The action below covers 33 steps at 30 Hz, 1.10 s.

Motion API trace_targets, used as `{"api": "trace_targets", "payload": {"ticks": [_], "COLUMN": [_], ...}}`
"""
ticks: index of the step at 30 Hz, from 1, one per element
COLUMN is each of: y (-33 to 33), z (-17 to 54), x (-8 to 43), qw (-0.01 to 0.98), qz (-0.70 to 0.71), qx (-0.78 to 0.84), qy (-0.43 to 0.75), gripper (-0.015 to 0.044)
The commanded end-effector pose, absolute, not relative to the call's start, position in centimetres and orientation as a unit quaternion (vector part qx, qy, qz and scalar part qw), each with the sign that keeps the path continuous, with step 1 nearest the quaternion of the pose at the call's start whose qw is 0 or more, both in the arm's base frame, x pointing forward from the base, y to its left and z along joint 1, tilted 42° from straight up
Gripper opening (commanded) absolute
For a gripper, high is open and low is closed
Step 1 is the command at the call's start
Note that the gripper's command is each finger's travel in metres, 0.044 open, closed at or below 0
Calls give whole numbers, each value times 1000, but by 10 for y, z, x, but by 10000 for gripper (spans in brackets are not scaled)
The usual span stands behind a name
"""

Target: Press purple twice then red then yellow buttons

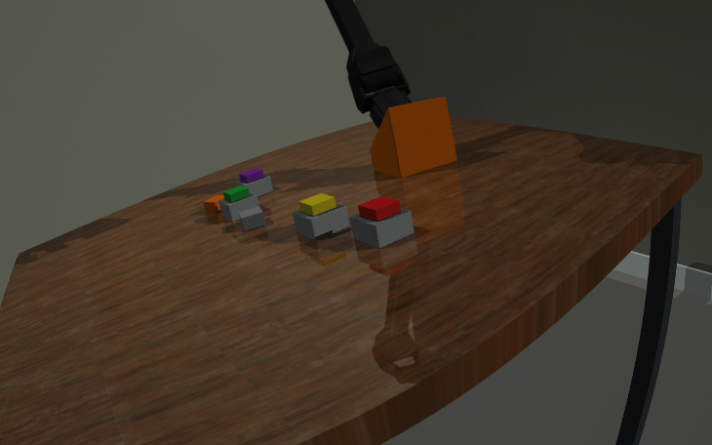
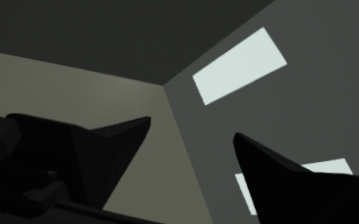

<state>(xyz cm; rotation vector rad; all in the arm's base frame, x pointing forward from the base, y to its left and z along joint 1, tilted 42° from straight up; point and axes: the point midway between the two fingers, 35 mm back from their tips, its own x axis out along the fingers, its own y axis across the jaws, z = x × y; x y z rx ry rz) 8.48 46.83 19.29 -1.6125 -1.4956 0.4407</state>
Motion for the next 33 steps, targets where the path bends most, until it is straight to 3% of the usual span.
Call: {"api": "trace_targets", "payload": {"ticks": [1,6,13,23,33], "y": [469,460,427,353,259], "z": [191,152,123,93,79], "x": [88,176,239,299,327], "qw": [437,512,580,661,717], "qz": [183,319,378,380,303], "qx": [-650,-683,-684,-648,-576], "qy": [-595,-411,-232,16,249], "gripper": [400,400,400,400,400]}}
